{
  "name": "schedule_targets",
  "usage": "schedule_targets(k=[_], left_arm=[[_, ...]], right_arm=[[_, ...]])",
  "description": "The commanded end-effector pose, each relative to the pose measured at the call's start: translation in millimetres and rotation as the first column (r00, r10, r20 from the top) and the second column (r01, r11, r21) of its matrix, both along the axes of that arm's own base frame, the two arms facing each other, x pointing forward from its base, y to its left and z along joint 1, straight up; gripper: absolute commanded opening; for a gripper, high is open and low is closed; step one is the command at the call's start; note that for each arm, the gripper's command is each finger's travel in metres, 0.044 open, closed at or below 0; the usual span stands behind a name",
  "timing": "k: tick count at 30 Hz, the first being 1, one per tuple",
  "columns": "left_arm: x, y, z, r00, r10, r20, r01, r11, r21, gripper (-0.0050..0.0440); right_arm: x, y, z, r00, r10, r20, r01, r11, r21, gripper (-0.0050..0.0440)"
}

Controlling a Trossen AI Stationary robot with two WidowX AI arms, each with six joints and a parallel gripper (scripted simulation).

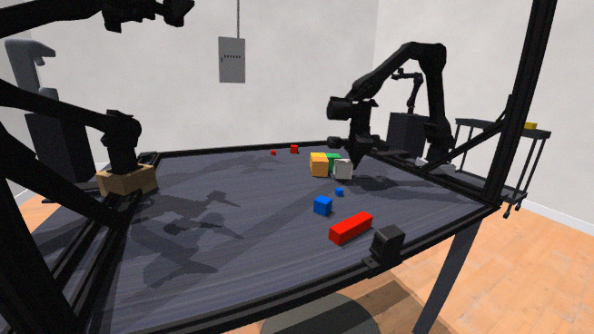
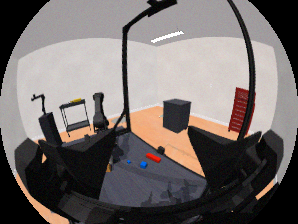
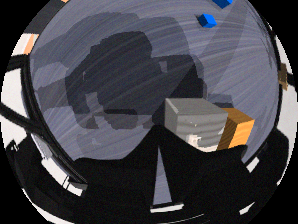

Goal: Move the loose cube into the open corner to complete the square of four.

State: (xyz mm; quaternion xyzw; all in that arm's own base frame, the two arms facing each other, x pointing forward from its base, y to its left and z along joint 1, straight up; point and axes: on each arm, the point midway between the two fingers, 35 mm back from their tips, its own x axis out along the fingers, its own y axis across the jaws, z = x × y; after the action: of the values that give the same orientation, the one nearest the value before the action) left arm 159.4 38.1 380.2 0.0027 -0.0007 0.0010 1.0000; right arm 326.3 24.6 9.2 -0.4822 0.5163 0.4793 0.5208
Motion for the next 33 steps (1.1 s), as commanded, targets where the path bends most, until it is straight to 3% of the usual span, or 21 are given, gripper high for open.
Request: schedule_targets(k=[1, 8, 20, 27, 33], left_arm=[[-0.1, -0.4, 0.1, 1.000, -0.002, 0.000, 0.002, 1.000, -0.006, 0.0400], [-0.1, -0.4, 0.1, 1.000, -0.002, 0.000, 0.002, 1.000, -0.006, 0.0400], [-0.1, -0.4, 0.1, 1.000, -0.002, 0.000, 0.002, 1.000, -0.006, 0.0400], [-0.1, -0.4, 0.1, 1.000, -0.002, 0.000, 0.002, 1.000, -0.006, 0.0400], [-0.1, -0.4, 0.1, 1.000, -0.002, 0.000, 0.002, 1.000, -0.006, 0.0400]], right_arm=[[3.1, -0.4, -2.8, 1.000, 0.002, -0.007, -0.002, 1.000, -0.001, 0.0000], [0.1, -0.1, -2.3, 1.000, 0.002, -0.007, -0.002, 1.000, -0.001, 0.0000], [-41.2, 3.2, 0.0, 1.000, 0.000, -0.001, 0.000, 1.000, 0.000, 0.0000], [-46.5, 3.4, -0.1, 1.000, 0.000, 0.000, 0.000, 1.000, 0.000, 0.0000], [-42.9, 3.3, 39.2, 1.000, 0.002, -0.004, -0.002, 1.000, 0.000, 0.0000]])
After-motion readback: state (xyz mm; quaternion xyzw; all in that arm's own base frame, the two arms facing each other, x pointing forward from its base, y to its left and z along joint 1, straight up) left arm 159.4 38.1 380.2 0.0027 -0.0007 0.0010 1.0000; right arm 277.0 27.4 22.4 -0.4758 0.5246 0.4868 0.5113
